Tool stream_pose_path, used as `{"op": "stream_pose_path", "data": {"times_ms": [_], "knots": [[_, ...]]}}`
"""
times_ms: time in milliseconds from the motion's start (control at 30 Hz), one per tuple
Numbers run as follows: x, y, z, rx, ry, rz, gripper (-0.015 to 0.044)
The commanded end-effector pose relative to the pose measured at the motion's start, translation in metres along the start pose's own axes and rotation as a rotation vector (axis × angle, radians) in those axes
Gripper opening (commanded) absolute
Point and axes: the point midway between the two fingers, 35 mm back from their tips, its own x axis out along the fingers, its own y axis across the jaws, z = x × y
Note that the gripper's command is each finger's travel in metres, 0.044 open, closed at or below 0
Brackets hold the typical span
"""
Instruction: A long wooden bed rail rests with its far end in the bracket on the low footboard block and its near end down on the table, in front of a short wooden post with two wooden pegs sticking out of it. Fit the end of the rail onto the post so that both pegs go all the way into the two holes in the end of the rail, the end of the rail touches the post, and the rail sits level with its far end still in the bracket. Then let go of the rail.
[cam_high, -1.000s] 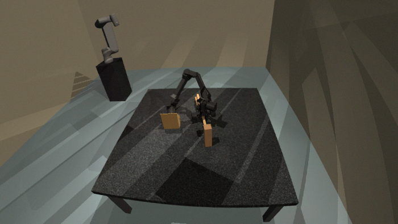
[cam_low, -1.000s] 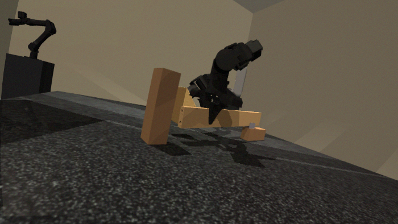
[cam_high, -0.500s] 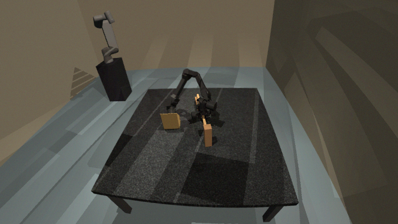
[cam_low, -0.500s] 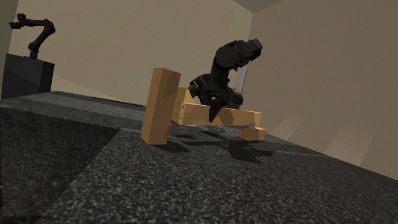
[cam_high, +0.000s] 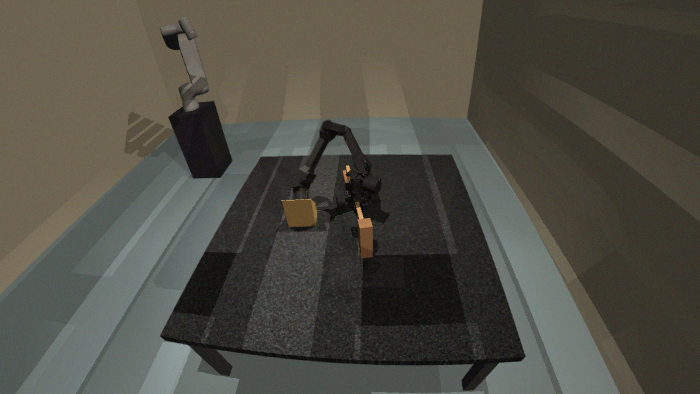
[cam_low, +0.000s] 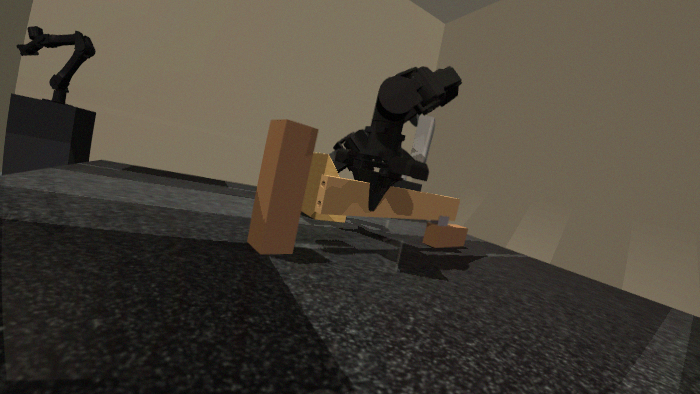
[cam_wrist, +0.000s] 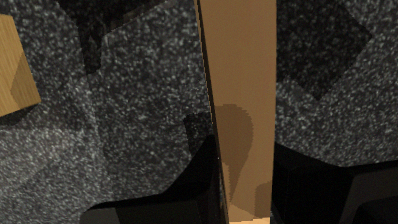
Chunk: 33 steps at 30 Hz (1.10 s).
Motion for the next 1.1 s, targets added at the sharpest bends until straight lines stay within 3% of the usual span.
{"op": "stream_pose_path", "data": {"times_ms": [0, 1067], "knots": [[-0.0023, -0.0028, -0.0007, 0.000, -0.001, -0.012, 0.0000], [0.0034, 0.0006, -0.0007, 0.000, -0.001, -0.012, 0.0000]]}}
